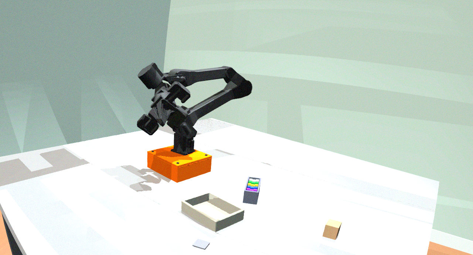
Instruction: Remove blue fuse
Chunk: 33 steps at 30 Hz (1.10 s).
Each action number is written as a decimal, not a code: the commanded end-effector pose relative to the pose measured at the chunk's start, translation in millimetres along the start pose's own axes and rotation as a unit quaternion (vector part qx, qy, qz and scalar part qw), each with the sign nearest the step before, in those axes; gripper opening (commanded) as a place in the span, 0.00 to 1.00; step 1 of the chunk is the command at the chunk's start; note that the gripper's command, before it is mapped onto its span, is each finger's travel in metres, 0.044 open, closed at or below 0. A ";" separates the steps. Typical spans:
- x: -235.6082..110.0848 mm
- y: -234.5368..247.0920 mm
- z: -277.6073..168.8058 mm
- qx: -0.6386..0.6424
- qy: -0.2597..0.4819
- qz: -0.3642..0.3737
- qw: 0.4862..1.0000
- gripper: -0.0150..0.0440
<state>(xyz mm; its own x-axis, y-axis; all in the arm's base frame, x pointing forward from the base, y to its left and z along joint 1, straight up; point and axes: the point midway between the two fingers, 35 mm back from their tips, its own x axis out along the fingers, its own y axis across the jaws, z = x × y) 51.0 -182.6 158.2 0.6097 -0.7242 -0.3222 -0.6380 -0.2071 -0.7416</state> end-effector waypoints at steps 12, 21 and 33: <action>40.6 -25.5 28.3 0.290 -0.192 0.099 0.932 0.36; 76.5 -52.1 76.4 0.415 -0.276 0.279 0.820 0.36; 103.6 -90.0 179.0 0.431 -0.201 0.510 0.716 0.36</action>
<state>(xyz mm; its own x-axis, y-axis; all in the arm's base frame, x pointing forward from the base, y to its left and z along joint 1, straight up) 238.7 -137.0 96.5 0.3192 0.0717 -0.9450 -0.4539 0.8869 -0.0860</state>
